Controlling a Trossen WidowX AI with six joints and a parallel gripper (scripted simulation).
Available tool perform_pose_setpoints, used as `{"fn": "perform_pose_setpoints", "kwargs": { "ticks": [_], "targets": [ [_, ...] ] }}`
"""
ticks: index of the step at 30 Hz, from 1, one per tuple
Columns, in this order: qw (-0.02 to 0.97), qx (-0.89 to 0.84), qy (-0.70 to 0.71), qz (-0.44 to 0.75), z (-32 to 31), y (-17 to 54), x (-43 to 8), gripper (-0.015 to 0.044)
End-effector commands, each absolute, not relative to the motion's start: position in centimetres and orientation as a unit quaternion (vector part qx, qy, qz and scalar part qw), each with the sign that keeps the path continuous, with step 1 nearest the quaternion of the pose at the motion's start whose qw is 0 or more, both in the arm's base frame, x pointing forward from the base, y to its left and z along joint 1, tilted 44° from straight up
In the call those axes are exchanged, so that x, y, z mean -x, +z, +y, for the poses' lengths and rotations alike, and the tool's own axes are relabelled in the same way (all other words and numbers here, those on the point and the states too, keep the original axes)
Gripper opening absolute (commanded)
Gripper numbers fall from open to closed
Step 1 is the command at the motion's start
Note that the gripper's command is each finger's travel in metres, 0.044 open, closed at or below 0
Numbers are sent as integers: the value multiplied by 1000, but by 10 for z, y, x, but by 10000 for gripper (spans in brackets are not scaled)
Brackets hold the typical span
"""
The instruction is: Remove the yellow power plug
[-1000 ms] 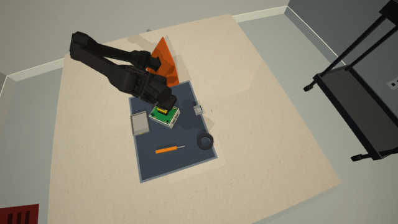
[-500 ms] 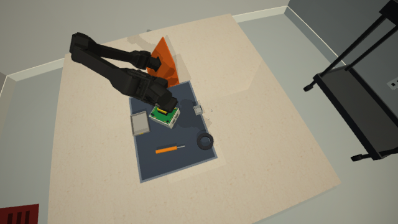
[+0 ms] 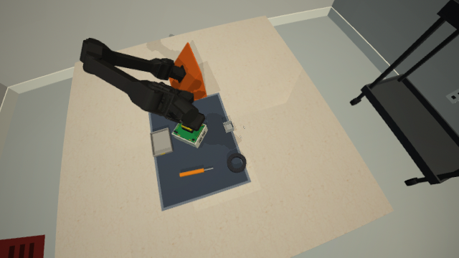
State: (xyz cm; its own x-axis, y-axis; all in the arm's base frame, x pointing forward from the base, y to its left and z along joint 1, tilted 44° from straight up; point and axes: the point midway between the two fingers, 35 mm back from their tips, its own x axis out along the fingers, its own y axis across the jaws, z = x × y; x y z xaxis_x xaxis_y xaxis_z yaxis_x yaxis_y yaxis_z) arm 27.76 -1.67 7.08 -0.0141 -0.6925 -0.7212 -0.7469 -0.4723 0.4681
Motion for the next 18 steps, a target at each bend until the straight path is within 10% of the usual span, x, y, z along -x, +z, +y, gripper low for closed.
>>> {"fn": "perform_pose_setpoints", "kwargs": {
  "ticks": [1,18],
  "targets": [
    [28,703,493,512,-17,70,-278,13],
    [24,698,494,518,-6,79,-279,0]
  ]
}}
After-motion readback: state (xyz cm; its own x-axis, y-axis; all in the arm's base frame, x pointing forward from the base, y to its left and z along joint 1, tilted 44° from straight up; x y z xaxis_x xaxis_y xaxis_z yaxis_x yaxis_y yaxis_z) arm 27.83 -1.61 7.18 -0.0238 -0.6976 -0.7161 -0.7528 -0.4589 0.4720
